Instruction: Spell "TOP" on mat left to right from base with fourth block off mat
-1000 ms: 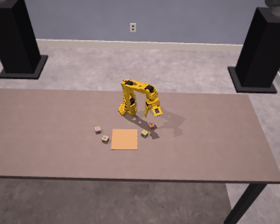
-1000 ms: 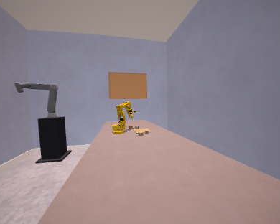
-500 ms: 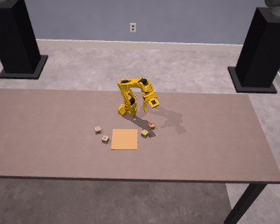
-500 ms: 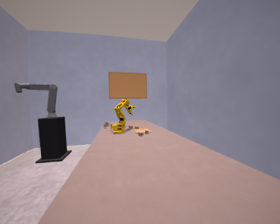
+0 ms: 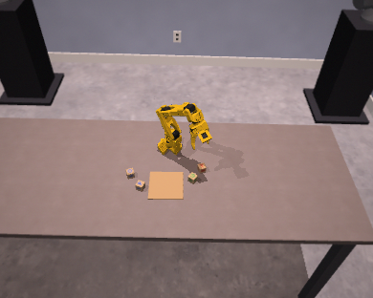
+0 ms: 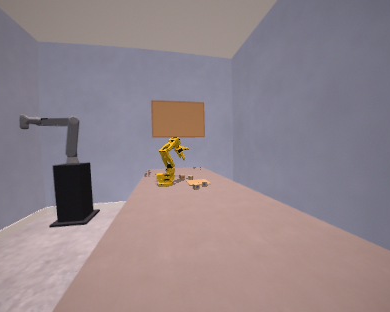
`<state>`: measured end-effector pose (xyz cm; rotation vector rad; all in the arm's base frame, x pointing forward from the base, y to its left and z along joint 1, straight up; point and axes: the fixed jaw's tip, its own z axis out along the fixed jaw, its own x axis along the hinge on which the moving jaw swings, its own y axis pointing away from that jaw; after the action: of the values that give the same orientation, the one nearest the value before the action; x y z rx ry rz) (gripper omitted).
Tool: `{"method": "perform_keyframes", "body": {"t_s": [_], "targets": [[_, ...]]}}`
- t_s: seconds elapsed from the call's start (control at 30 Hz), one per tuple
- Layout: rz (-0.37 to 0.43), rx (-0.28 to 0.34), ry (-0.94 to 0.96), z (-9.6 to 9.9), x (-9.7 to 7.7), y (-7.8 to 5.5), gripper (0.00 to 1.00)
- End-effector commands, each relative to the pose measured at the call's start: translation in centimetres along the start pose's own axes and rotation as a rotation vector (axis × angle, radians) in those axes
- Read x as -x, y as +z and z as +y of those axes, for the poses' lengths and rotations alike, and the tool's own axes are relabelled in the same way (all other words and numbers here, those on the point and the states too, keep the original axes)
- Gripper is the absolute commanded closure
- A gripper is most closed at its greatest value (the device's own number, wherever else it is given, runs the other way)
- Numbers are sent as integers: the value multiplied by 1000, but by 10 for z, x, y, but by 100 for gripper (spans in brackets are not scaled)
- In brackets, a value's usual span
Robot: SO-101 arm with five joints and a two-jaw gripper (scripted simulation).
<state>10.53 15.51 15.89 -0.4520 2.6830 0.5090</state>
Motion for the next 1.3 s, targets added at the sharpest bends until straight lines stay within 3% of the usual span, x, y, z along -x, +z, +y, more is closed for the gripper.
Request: {"method": "perform_keyframes", "body": {"t_s": [0.0, 0.6, 1.27], "targets": [[-59, 44, -12, 5, 6, -11, 65], [-61, 40, -107, 5, 6, -10, 65], [-68, 29, -385, 4, 5, -9, 65]]}}
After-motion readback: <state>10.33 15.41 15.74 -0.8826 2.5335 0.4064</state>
